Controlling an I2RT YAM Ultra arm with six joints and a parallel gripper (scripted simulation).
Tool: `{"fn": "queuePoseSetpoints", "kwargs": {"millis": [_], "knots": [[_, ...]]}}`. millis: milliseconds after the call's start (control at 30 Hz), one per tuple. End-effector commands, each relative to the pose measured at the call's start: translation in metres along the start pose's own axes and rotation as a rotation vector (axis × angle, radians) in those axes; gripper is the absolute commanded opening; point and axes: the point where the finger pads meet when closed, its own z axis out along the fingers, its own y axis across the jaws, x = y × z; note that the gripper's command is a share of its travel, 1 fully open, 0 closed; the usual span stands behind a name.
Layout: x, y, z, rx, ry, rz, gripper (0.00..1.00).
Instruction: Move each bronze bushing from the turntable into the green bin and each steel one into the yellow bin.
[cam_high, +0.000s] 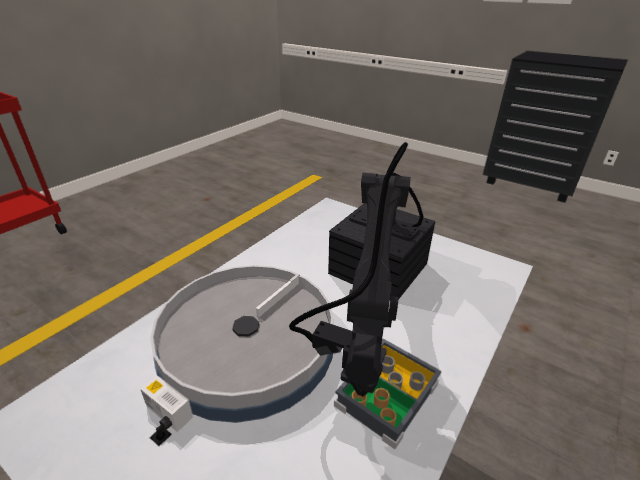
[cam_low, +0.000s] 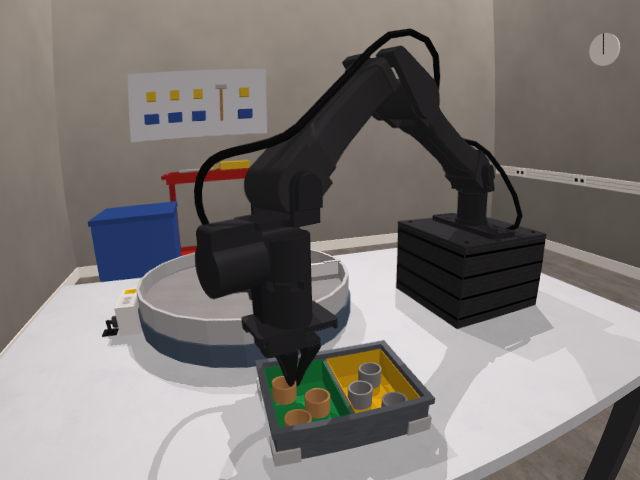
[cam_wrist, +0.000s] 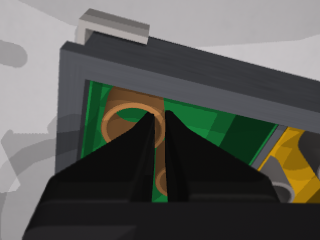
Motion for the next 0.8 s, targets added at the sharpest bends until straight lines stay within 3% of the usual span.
{"fn": "queuePoseSetpoints", "kwargs": {"millis": [0,200,767], "knots": [[0.0031,-0.0002,-0.0059,-0.011,-0.002,-0.001,0.00],[0.0042,0.0050,-0.0111,-0.035,0.003,-0.002,0.00],[0.0031,0.0000,-0.0114,-0.016,-0.001,-0.002,0.00]]}}
